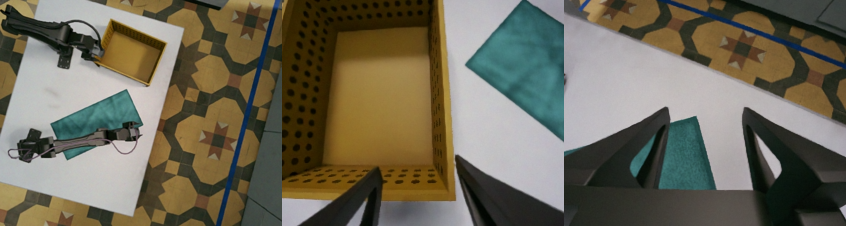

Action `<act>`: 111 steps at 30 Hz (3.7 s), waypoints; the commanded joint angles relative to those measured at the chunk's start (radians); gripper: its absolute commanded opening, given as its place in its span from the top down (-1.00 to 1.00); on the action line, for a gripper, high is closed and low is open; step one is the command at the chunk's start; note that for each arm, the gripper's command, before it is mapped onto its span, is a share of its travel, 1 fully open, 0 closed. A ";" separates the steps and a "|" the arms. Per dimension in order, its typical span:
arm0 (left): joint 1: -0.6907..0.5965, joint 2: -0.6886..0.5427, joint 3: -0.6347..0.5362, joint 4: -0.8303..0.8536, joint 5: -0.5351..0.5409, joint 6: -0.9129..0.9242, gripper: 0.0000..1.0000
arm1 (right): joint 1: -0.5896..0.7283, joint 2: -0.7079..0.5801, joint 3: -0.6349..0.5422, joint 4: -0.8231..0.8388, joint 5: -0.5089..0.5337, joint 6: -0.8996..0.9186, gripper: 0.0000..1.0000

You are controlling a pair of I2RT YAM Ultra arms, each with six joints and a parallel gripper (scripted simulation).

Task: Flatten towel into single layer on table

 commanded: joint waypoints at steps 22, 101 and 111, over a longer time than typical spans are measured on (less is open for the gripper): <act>0.009 0.001 0.040 0.010 0.007 0.009 -0.28 | -0.003 -0.016 0.043 -0.053 0.001 -0.006 -0.28; 0.007 -0.019 0.030 0.014 0.006 0.007 -0.28 | -0.375 -1.167 -1.041 -0.542 0.344 0.530 -0.28; 0.007 -0.019 0.030 0.014 0.006 0.007 -0.28 | -0.656 -1.370 -1.122 -0.592 0.206 0.283 -0.28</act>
